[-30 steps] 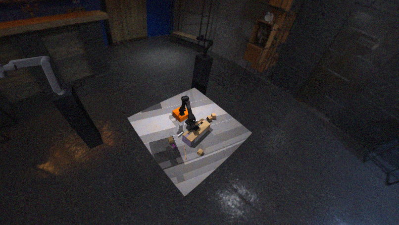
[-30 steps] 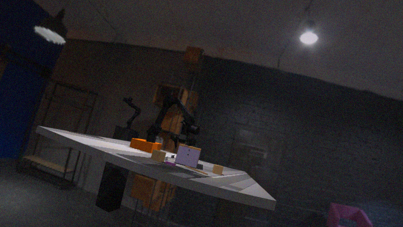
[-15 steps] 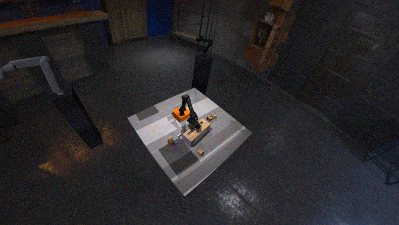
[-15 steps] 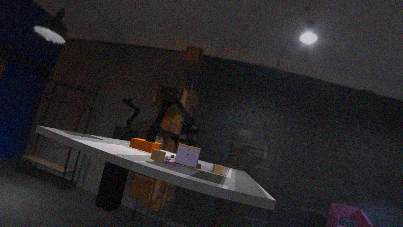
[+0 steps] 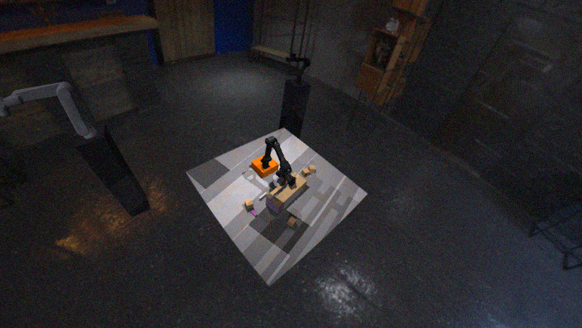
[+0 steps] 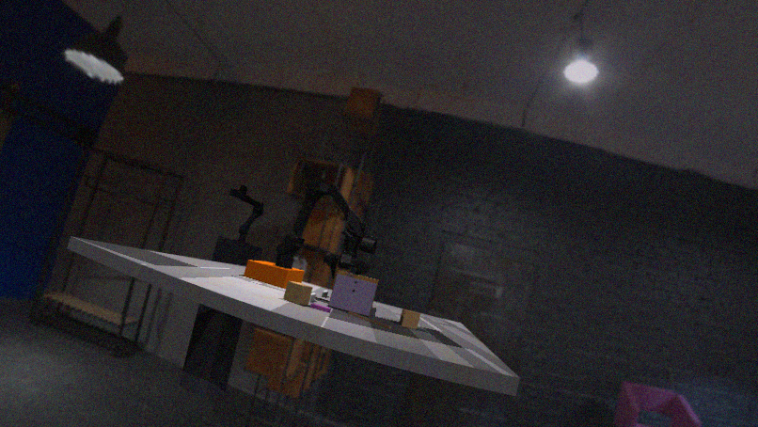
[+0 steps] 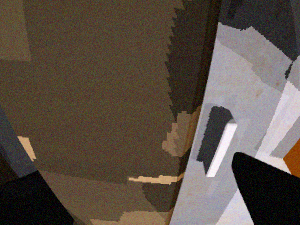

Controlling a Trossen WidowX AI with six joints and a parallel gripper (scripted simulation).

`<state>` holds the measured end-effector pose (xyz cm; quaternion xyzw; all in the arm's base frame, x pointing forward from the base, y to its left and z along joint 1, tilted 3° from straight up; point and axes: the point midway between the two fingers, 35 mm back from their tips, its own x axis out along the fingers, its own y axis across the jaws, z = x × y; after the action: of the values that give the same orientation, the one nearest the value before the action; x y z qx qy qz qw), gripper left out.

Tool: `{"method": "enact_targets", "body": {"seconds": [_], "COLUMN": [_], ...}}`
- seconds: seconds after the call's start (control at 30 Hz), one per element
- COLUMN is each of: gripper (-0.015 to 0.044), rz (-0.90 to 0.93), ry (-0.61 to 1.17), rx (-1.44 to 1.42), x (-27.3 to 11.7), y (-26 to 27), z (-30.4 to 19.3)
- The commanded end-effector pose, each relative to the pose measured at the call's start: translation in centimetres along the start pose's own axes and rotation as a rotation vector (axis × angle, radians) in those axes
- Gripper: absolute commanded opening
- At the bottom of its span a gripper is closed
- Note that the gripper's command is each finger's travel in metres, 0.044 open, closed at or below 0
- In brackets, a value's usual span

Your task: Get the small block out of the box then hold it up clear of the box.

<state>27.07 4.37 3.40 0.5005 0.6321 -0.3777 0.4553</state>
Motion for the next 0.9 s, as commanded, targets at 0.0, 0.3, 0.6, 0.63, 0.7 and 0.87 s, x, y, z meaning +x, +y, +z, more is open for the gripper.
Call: {"method": "enact_targets", "body": {"seconds": [0.0, 0.3, 0.6, 0.63, 0.7, 0.87], "gripper": [0.0400, 0.0400, 0.0400, 0.0400, 0.0400, 0.0400], "rz": [0.002, 0.002, 0.002, 0.002, 0.001, -0.001], "ry": [0.006, 0.008, 0.009, 0.009, 0.008, 0.005], "rx": [0.000, 0.000, 0.000, -0.001, -0.001, -0.004], "x": [0.4, 1.1, 1.6, 1.3, 0.3, -4.3], "y": [0.0, 0.0, 0.0, 0.0, 0.1, 0.0], "z": [-1.1, -3.3, -4.5, -4.6, -4.9, -6.3]}}
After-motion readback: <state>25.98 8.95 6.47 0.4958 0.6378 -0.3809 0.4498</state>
